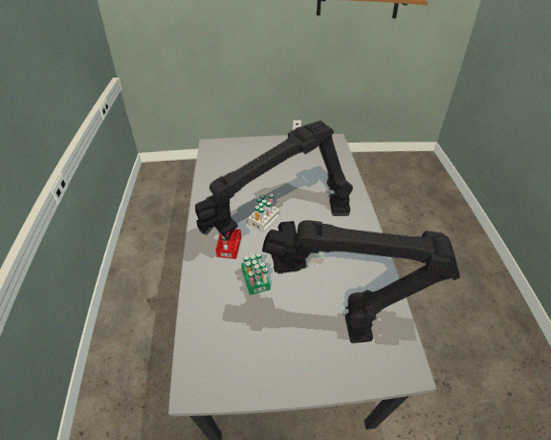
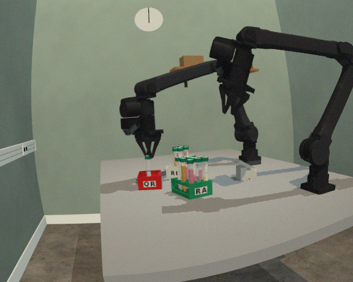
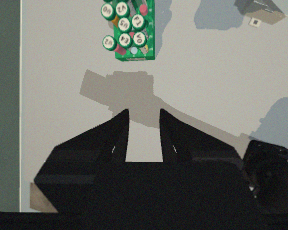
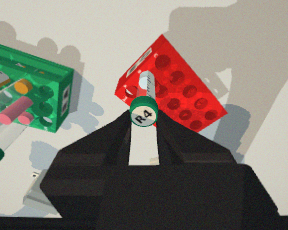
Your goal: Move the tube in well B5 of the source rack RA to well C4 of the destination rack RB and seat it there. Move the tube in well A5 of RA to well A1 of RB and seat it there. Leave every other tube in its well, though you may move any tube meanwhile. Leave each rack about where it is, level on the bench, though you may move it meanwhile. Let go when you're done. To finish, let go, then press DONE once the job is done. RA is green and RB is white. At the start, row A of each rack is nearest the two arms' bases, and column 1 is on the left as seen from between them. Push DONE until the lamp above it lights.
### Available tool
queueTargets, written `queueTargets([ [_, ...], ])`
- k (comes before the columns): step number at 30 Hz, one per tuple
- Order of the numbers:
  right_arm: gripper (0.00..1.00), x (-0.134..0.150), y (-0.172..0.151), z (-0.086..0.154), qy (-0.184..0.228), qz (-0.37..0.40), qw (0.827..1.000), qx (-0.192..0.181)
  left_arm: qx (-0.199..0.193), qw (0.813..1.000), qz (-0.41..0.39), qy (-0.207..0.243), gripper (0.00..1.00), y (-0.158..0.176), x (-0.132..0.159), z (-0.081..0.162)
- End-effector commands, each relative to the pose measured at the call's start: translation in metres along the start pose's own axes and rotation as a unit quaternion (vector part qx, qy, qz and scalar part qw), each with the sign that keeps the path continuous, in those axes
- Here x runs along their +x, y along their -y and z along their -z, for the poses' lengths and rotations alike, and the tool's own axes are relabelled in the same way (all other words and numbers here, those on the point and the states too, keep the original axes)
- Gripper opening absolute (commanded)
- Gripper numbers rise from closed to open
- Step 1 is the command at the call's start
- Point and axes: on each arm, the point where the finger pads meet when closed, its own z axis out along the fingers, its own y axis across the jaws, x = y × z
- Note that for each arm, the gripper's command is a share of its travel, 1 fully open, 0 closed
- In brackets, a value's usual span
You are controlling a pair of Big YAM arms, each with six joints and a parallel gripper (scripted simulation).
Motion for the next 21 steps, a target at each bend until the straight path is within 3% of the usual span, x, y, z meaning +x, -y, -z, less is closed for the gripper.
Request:
queueTargets([
  [1, 0.00, -0.007, -0.009, -0.005, -0.001, 0.003, 1.000, 0.000, -0.016, 1.000, -0.006, 0.007, 0.30, -0.009, -0.009, 0.012],
  [7, 0.00, -0.007, -0.009, -0.003, -0.001, 0.003, 1.000, 0.000, -0.016, 1.000, -0.006, 0.007, 0.30, -0.009, -0.009, 0.012],
  [13, 0.00, -0.018, -0.008, 0.017, 0.017, 0.003, 1.000, 0.002, -0.016, 1.000, -0.006, 0.007, 0.30, -0.009, -0.009, 0.012],
  [21, 0.00, -0.019, -0.008, 0.016, 0.014, 0.003, 1.000, 0.002, -0.016, 1.000, -0.006, 0.007, 0.30, -0.009, -0.009, 0.012],
])
